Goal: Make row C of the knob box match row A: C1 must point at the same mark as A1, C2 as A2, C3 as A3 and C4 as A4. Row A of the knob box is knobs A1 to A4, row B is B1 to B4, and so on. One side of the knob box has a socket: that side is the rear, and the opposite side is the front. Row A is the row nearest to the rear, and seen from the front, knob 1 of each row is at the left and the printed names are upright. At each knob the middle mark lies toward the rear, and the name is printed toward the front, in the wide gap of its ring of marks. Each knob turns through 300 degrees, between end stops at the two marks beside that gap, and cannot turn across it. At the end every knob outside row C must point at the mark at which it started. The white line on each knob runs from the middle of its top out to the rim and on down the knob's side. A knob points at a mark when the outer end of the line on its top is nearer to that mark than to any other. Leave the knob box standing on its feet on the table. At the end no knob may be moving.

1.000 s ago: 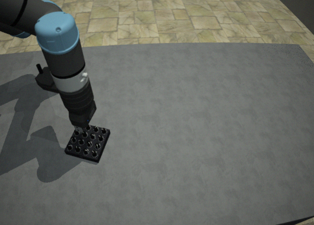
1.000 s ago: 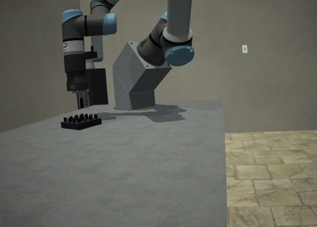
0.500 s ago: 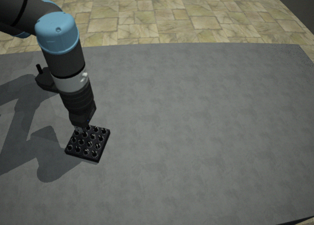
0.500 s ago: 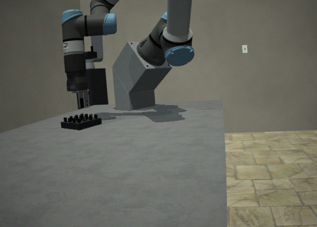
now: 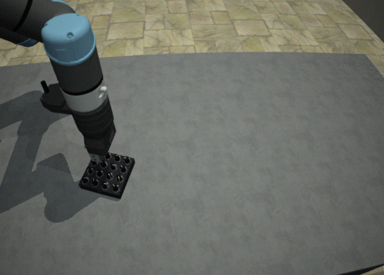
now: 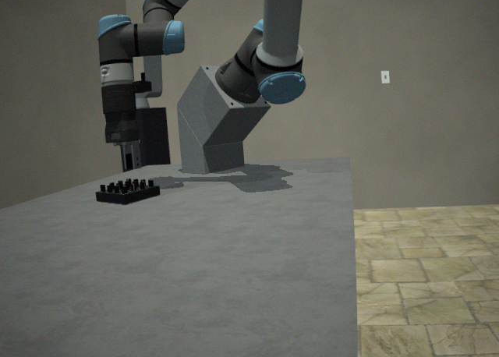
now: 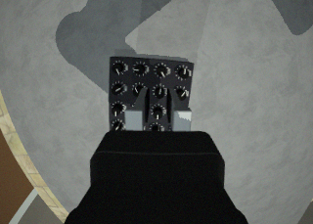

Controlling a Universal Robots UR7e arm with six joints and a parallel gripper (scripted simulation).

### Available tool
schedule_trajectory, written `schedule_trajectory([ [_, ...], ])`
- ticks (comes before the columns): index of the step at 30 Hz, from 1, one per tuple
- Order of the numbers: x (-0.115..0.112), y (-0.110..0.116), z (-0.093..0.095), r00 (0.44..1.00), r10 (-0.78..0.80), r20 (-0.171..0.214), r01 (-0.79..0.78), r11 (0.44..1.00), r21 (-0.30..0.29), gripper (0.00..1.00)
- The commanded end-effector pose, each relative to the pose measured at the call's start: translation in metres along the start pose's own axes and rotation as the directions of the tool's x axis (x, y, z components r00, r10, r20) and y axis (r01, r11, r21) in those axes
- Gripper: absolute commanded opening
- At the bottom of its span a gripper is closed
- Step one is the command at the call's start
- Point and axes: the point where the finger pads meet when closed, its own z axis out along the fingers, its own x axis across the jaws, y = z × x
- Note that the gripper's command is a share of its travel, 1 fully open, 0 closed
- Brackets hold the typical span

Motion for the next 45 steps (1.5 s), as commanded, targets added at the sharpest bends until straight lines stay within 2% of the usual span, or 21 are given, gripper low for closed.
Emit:
schedule_trajectory([
  [1,-0.002,-0.001,-0.002,0.998,-0.069,0.000,0.069,0.998,-0.002,0.46],
  [8,-0.005,-0.003,-0.003,0.974,-0.224,0.001,0.224,0.974,-0.002,0.46],
  [16,-0.009,-0.004,-0.005,0.916,-0.402,0.002,0.402,0.916,-0.002,0.46],
  [18,-0.009,-0.004,-0.005,0.916,-0.402,0.002,0.402,0.916,-0.002,0.46],
  [33,-0.015,-0.005,-0.007,0.711,-0.703,0.003,0.703,0.711,-0.001,0.46],
  [35,-0.015,-0.005,-0.007,0.711,-0.703,0.003,0.703,0.711,-0.001,0.46],
  [37,-0.016,-0.005,-0.008,0.653,-0.758,0.003,0.758,0.653,-0.001,0.46],
  [45,-0.018,-0.004,-0.009,0.510,-0.860,0.003,0.860,0.510,0.000,0.46],
])
